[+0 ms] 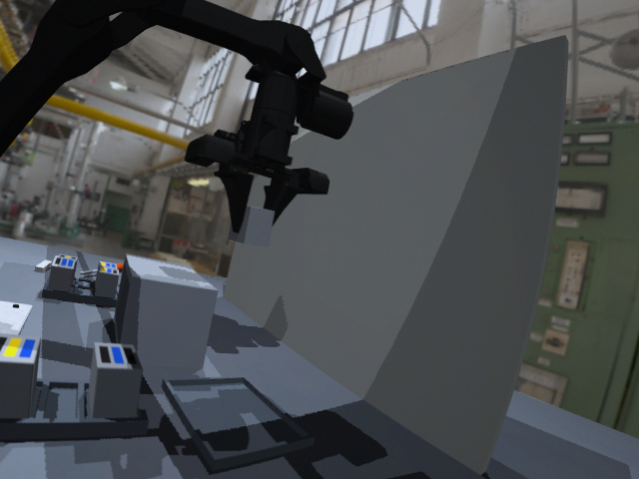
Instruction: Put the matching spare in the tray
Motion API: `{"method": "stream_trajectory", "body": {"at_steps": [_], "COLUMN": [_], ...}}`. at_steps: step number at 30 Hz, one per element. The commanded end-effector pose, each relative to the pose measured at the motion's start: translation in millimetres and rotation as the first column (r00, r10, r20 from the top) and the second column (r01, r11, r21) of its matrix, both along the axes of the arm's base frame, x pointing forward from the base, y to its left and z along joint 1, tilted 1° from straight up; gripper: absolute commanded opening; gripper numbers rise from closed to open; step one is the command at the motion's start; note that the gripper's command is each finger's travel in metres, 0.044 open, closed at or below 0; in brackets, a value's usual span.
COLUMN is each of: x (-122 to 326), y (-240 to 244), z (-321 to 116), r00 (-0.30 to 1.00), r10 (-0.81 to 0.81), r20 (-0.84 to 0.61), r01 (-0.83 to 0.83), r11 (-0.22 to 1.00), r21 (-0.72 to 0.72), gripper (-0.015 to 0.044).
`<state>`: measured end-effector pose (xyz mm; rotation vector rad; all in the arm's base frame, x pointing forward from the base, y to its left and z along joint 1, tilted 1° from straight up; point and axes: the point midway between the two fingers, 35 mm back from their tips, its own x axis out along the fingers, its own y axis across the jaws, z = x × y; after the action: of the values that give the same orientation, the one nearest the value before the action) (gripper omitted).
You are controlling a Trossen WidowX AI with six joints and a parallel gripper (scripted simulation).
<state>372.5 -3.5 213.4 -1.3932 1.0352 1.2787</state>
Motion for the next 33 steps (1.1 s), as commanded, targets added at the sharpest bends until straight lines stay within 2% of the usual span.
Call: {"method": "stream_trajectory", "body": {"at_steps": [1,17,33], "x": [0,-19,-17], "y": [-30,-128,-129], "z": [-2,-4,-11], "r00": [1.0,1.0,1.0], "r10": [0.009,0.018,0.019], "r20": [-0.006,-0.013,-0.015], "r01": [-0.009,-0.019,-0.019], "r11": [1.0,1.0,1.0], "r21": [-0.002,-0.021,-0.02], "gripper": [0.0,0.0,0.0]}}
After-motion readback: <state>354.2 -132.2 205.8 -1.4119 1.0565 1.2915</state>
